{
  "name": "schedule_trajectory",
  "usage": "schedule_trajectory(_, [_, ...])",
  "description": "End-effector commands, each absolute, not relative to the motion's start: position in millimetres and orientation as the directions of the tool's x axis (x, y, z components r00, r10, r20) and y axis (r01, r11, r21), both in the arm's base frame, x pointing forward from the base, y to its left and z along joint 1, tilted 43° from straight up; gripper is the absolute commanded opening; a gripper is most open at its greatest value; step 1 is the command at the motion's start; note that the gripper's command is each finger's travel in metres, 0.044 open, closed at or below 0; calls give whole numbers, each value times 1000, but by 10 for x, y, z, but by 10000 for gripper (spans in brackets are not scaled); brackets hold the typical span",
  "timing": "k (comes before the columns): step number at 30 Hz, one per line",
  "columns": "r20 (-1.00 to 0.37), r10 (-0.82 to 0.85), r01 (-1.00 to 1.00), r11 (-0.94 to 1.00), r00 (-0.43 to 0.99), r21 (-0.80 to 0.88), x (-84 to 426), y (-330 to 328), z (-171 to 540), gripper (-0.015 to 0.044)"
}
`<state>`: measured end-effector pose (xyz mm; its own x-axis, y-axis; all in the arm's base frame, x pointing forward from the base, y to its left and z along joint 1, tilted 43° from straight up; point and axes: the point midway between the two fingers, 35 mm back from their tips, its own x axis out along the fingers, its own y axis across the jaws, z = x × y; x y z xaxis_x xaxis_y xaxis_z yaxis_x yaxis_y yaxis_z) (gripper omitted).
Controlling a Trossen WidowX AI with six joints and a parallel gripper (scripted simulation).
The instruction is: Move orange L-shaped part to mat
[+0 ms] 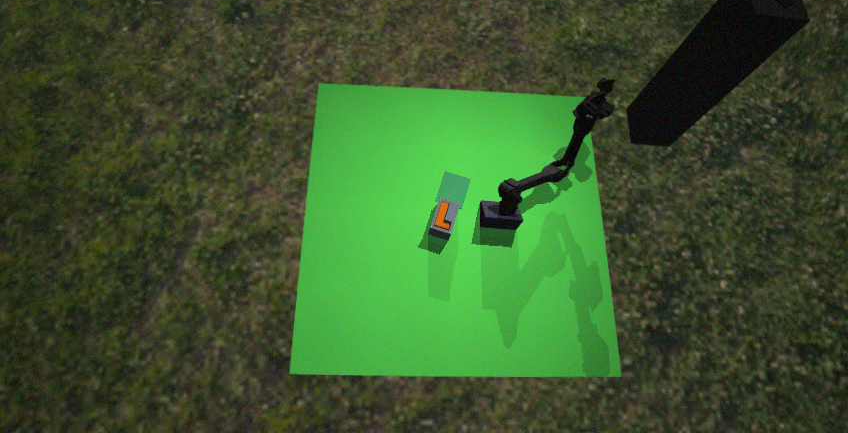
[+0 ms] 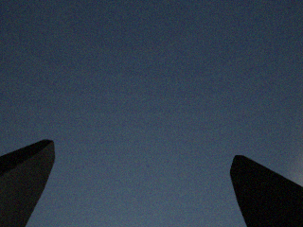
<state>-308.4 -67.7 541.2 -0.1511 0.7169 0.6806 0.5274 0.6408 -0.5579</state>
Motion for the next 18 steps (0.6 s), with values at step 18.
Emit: schedule_trajectory(18, [469, 777, -280, 603, 420, -747, -466, 488, 6075, 180])
